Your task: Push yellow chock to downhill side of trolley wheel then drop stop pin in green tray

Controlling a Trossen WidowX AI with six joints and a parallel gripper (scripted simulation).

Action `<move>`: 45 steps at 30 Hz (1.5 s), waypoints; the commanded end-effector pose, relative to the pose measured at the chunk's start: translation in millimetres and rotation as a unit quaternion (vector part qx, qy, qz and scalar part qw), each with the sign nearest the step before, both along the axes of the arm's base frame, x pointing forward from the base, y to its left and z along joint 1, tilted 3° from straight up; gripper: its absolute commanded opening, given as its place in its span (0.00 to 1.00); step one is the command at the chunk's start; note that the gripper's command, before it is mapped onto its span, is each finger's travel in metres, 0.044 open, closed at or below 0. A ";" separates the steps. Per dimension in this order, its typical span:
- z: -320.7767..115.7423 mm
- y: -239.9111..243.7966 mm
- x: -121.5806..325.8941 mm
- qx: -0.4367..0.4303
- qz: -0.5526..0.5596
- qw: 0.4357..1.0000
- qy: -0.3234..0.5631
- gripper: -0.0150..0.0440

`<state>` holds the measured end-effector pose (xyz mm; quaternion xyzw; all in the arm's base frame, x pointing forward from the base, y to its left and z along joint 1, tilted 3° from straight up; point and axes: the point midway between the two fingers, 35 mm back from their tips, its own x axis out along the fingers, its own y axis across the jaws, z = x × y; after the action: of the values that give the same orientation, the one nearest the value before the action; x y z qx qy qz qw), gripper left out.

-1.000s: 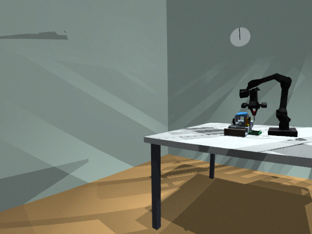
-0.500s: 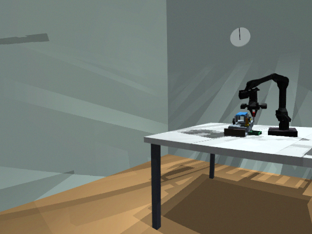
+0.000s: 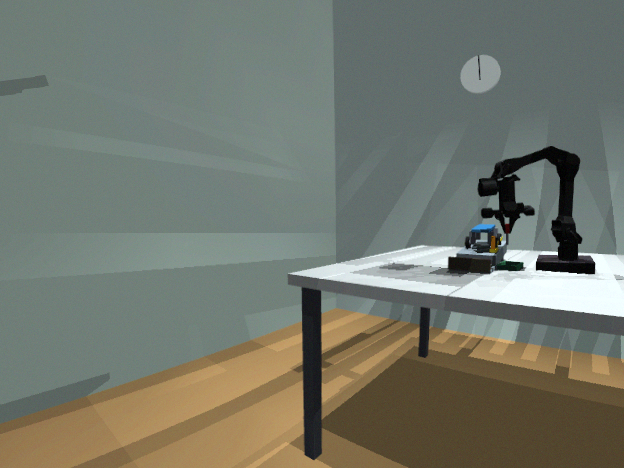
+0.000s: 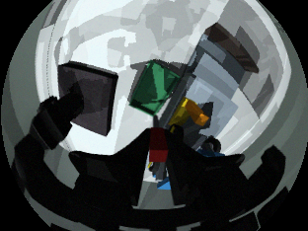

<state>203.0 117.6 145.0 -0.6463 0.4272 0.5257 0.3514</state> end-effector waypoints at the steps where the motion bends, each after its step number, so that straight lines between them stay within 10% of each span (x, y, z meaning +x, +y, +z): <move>1: 0.8 -1.0 -0.5 0.011 0.062 0.998 0.009 0.25; 45: -1.8 -7.7 -1.4 0.059 0.537 0.840 0.049 0.25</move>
<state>203.9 109.5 145.5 -0.7258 0.0051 0.6871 0.0329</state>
